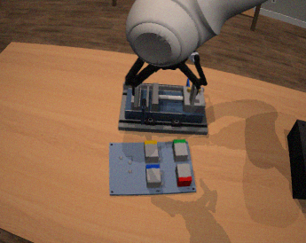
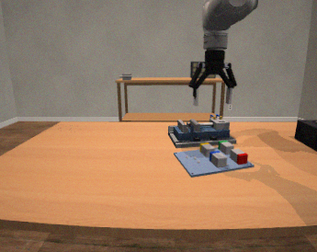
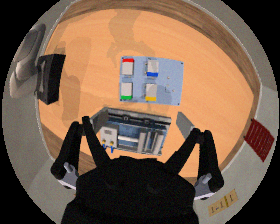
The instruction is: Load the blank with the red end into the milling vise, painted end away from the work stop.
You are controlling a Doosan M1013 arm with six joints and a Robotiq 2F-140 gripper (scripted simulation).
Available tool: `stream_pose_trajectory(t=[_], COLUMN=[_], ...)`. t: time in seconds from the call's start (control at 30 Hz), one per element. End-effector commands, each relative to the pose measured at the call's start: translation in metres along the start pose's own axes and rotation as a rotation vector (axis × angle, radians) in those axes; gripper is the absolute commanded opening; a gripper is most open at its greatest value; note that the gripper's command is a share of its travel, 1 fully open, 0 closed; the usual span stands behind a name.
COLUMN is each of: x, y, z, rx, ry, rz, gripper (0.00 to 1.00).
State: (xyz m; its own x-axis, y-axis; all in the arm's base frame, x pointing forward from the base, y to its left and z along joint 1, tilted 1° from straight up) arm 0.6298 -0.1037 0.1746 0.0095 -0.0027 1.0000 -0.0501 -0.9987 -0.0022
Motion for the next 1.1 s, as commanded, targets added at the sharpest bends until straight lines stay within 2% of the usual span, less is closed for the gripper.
stream_pose_trajectory(t=[0.0, 0.4, 0.9, 1.07], x=[0.0, 0.0, -0.06, -0.058], y=[0.0, 0.0, -0.002, 0.002], z=[0.0, 0.0, 0.0, 0.0], rx=[0.0, 0.0, 0.0, 0.0], ry=[0.0, 0.0, 0.0, 0.0], rz=[0.0, 0.0, 0.0, 0.0], gripper=[1.0, 1.0, 1.0, 1.0])
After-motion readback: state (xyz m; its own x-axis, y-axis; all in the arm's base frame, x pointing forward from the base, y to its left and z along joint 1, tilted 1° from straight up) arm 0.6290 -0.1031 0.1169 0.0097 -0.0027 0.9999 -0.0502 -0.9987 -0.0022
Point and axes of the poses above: the point where the finger pads meet when closed, its own x axis back along the fingers, its own z axis across the jaws, y = z × x, the point moved 6 cm from there along x, back along the fingers, and after that the axes turned 7 degrees about -x, right-handed, at the moved point
